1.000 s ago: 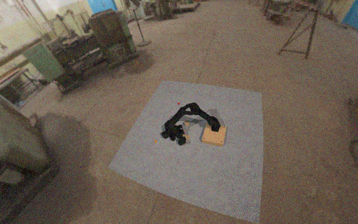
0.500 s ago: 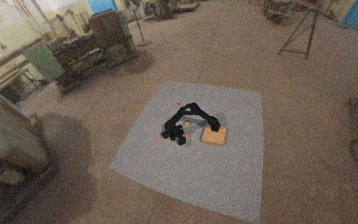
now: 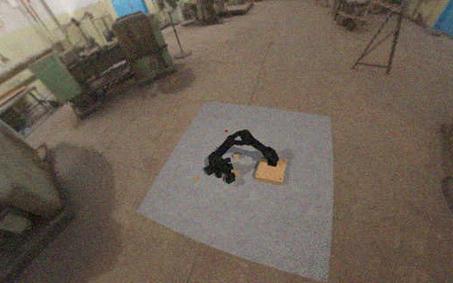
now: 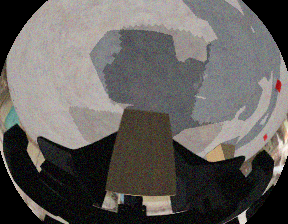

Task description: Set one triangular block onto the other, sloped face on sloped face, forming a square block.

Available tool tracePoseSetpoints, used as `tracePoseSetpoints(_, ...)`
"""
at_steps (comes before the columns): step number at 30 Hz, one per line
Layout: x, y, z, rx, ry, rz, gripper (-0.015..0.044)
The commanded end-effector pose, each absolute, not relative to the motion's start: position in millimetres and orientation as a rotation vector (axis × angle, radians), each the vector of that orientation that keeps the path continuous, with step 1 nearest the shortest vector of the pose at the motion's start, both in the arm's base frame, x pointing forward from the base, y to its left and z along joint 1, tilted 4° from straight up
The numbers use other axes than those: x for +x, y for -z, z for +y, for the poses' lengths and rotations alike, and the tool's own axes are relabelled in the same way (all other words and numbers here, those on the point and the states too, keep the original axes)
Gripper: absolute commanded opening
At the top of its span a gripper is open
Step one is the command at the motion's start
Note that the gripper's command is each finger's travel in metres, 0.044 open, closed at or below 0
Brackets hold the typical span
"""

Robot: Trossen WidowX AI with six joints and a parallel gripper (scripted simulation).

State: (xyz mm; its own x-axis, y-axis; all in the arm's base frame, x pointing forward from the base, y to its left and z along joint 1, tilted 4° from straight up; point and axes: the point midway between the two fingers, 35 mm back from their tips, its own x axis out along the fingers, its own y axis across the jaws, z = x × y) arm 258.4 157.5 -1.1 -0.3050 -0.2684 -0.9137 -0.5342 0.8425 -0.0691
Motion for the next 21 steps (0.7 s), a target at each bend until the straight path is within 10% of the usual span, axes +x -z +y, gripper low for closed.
tracePoseSetpoints(1,258.8,-1.0,157.8,-0.598,-0.298,1.899,0.0000)
tracePoseSetpoints(21,251.8,-7.0,153.8,-0.555,-0.341,1.751,0.0000)
